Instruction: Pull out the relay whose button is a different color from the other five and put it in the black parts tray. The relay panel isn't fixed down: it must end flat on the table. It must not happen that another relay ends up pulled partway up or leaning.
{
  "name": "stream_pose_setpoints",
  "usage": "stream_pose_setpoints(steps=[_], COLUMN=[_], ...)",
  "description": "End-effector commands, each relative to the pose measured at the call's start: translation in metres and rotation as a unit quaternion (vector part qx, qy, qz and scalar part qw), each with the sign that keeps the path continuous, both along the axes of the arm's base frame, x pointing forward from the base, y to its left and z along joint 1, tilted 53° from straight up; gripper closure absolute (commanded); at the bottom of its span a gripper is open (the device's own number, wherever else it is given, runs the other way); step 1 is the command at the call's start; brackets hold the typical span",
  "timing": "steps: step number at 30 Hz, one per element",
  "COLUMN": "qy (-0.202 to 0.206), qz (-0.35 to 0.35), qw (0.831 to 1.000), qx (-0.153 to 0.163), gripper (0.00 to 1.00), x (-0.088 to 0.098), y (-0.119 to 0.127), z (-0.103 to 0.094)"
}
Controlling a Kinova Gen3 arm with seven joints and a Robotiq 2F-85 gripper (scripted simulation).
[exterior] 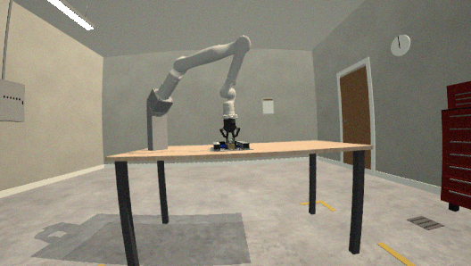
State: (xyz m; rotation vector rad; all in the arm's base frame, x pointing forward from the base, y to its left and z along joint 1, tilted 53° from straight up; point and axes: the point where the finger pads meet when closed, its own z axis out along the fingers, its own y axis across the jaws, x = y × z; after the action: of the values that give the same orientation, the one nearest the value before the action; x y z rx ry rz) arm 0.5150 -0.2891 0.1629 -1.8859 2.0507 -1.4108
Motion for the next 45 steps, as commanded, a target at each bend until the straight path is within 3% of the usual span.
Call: stream_pose_setpoints(steps=[1,45], qy=[0.003,0.032], qz=[-0.002,-0.020], qw=[1.000,0.999], qx=[-0.001,0.008], gripper=[1.00,1.00], x=[-0.0001,0.0014], y=[-0.0003,0.0003], z=[0.0022,0.0036])
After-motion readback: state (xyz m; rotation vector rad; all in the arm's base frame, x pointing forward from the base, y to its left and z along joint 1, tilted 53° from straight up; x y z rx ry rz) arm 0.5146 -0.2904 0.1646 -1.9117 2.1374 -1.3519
